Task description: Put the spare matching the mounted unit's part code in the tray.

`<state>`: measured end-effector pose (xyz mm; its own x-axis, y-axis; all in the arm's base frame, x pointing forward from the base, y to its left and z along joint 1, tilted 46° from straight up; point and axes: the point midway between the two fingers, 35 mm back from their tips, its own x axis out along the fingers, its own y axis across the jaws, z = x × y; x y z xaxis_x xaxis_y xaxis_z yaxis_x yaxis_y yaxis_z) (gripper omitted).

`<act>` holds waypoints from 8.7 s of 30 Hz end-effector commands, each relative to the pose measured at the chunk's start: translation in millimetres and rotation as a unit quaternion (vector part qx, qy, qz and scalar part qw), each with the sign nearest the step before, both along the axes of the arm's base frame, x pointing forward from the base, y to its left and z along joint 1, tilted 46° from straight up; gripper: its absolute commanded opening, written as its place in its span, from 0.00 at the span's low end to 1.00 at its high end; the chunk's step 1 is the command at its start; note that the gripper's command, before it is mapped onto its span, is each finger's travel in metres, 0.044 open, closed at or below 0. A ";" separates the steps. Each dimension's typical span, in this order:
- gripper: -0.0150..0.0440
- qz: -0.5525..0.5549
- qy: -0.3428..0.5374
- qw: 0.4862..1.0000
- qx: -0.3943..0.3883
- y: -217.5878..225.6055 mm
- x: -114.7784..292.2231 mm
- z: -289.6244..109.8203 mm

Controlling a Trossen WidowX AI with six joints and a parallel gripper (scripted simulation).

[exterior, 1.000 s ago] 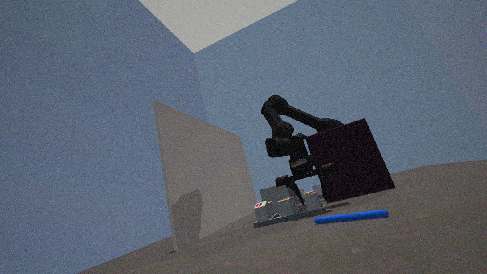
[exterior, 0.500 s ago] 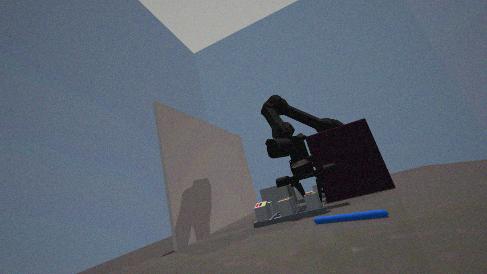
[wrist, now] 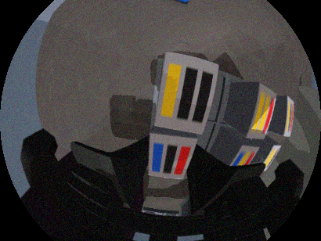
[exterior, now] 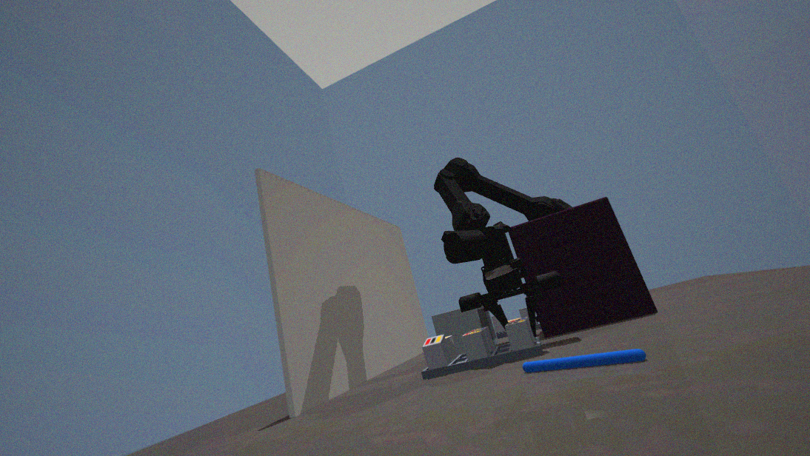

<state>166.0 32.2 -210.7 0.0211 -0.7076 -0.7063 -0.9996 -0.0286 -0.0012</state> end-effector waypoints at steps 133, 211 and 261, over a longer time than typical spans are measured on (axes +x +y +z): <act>0.25 0.002 -0.001 1.000 -0.005 -159.3 169.8 358.0; 0.25 0.002 -0.002 1.000 -0.005 -218.1 175.6 300.8; 0.43 -0.001 -0.004 1.000 -0.012 -252.2 169.1 274.4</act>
